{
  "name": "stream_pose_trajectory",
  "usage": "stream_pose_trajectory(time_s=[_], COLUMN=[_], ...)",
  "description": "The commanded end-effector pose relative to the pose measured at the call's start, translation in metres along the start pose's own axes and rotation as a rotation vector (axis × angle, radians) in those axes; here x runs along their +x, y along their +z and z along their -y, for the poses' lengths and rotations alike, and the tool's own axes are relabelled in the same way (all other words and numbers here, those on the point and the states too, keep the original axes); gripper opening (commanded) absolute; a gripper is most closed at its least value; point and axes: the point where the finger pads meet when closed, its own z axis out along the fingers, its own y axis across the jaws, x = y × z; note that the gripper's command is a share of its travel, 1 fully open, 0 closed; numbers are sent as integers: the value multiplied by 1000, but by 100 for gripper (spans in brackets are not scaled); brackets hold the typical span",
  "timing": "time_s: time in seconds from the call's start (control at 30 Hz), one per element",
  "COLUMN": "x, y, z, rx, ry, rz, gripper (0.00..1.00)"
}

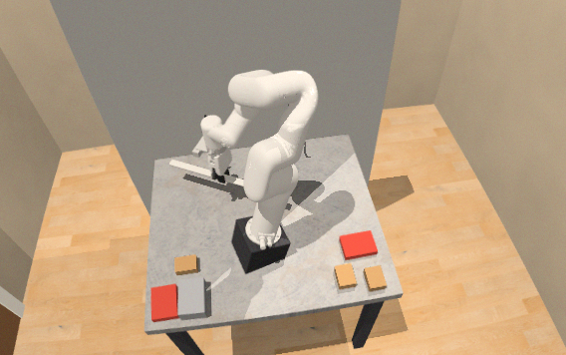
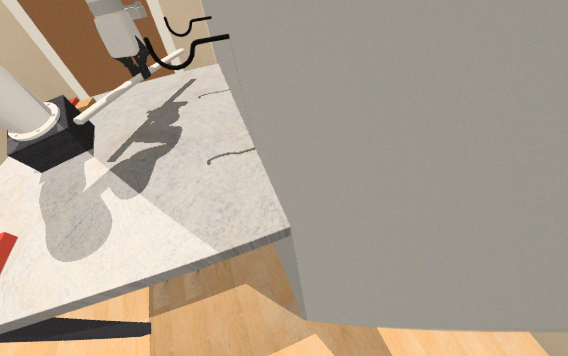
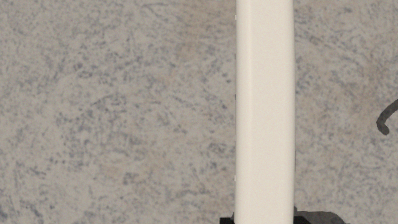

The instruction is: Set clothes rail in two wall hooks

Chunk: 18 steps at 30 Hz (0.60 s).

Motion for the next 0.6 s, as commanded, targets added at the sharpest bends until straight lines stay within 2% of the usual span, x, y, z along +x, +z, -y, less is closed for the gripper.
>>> stream_pose_trajectory(time_s=[0.0,0.57], x=[-3,-16], y=[-8,-34], z=[-3,-11], rx=[-1,-1], ry=[0,0], rz=[-3,-3], gripper=[0,0])
